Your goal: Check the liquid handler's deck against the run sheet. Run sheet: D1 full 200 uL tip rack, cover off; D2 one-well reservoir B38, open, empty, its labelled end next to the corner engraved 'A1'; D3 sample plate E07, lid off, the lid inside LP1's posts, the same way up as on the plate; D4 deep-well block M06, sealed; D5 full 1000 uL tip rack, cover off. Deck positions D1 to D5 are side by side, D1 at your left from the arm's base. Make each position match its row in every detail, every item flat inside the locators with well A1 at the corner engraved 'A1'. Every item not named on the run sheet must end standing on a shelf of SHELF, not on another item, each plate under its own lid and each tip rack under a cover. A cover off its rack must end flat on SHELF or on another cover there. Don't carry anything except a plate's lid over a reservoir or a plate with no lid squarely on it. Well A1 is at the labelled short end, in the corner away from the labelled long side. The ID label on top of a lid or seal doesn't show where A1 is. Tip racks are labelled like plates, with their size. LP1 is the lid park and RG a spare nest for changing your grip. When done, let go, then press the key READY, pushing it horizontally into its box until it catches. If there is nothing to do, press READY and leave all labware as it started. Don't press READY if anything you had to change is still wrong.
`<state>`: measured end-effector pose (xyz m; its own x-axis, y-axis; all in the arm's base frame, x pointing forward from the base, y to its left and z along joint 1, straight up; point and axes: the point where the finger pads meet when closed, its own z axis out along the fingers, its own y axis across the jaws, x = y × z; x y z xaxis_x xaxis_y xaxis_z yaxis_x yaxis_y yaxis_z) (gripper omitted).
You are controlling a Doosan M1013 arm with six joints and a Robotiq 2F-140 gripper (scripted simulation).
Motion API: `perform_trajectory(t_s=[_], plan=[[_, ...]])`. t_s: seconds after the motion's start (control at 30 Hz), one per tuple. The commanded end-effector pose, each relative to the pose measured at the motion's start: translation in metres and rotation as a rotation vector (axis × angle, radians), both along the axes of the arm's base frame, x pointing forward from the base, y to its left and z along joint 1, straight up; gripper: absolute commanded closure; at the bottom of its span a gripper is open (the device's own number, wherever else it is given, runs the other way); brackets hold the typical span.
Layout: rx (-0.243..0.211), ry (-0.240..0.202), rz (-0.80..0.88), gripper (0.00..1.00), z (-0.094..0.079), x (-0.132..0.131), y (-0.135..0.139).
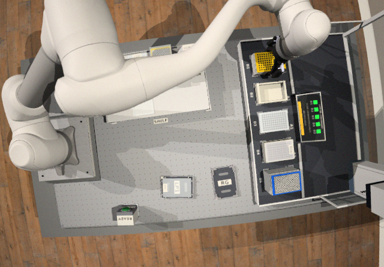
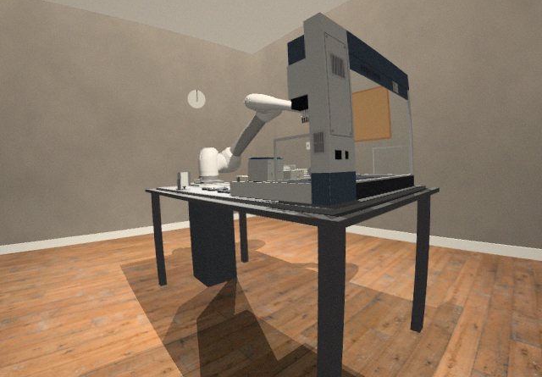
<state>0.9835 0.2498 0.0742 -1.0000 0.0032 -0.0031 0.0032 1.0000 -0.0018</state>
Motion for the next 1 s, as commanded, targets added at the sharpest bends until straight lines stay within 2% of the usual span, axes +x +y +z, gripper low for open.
perform_trajectory(t_s=[0.0, 0.63, 0.97], plan=[[0.001, -0.002, 0.000, 0.90, 0.002, 0.000, 0.000], [0.001, -0.002, 0.000, 0.90, 0.002, 0.000, 0.000], [0.001, -0.002, 0.000, 0.90, 0.018, 0.000, 0.000]])
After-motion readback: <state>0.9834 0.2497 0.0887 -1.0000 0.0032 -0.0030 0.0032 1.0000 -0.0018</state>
